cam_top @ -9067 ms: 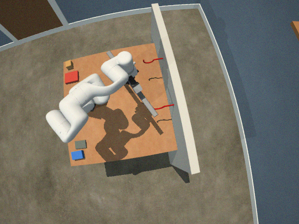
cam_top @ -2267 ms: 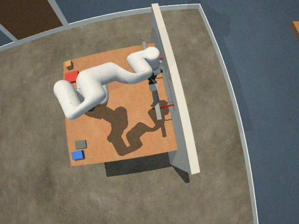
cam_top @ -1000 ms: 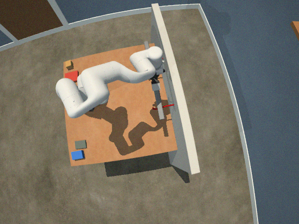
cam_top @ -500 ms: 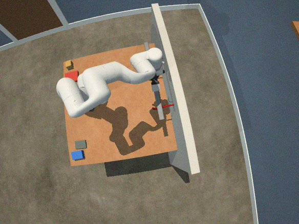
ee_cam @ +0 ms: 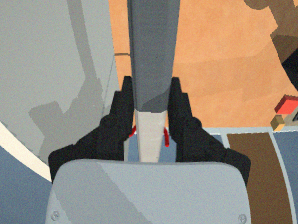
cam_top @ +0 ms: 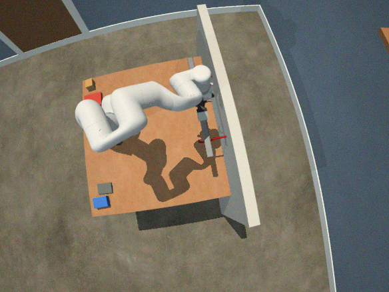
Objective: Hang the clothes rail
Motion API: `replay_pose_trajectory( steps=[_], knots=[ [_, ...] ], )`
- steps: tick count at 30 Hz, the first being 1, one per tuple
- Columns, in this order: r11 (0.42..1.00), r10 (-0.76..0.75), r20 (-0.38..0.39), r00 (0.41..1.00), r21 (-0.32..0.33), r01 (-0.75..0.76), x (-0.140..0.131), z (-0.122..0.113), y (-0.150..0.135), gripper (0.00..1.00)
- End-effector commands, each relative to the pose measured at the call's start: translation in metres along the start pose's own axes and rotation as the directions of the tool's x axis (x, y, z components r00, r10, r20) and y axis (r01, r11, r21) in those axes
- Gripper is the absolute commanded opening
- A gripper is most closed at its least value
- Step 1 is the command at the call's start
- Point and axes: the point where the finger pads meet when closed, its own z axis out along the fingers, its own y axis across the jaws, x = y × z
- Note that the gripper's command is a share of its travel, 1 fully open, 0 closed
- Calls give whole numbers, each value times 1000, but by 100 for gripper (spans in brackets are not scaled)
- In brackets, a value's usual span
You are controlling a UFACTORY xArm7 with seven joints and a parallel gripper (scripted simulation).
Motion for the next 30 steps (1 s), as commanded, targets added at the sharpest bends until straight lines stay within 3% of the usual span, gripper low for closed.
replay_pose_trajectory(
  steps=[1, 30],
  knots=[
    [1000, 0, 1, 1000, 4, 0, 0, 5, -1, 0],
    [1000, 0, 1, 1000, 4, 0, 0, 47, -2, 0]
  ],
)
